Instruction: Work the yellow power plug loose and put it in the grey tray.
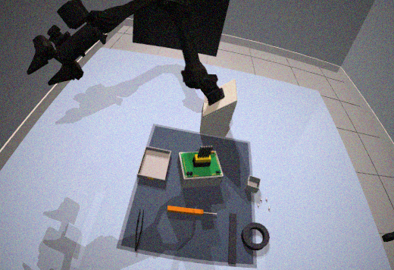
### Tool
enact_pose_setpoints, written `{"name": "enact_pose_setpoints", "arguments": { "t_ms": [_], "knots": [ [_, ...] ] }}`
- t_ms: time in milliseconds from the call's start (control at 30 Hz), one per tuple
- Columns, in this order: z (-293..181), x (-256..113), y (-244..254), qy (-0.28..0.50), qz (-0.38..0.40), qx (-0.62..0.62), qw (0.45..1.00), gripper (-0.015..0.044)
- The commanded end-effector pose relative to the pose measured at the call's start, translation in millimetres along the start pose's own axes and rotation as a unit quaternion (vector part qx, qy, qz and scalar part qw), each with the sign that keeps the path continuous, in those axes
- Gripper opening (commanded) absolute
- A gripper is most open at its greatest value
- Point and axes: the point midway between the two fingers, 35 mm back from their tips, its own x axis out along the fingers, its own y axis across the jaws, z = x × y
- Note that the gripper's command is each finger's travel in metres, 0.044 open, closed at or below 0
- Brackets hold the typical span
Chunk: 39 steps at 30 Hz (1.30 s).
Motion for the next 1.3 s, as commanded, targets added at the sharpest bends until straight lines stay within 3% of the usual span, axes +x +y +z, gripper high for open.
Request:
{"name": "enact_pose_setpoints", "arguments": {
  "t_ms": [0,467,667,867,1133,1267],
  "knots": [
    [-6,0,0,0.008,-0.001,-0.002,1.0,0.043],
    [-13,1,0,0.02,-0.002,-0.007,1.0,0.043],
    [-90,4,-4,0.13,-0.025,-0.066,0.989,0.043],
    [-184,-16,-12,0.261,-0.043,-0.16,0.951,0.043],
    [-127,-3,-3,0.186,-0.028,-0.098,0.977,0.043],
    [-125,-3,-3,0.184,-0.028,-0.096,0.978,0.043]
  ]
}}
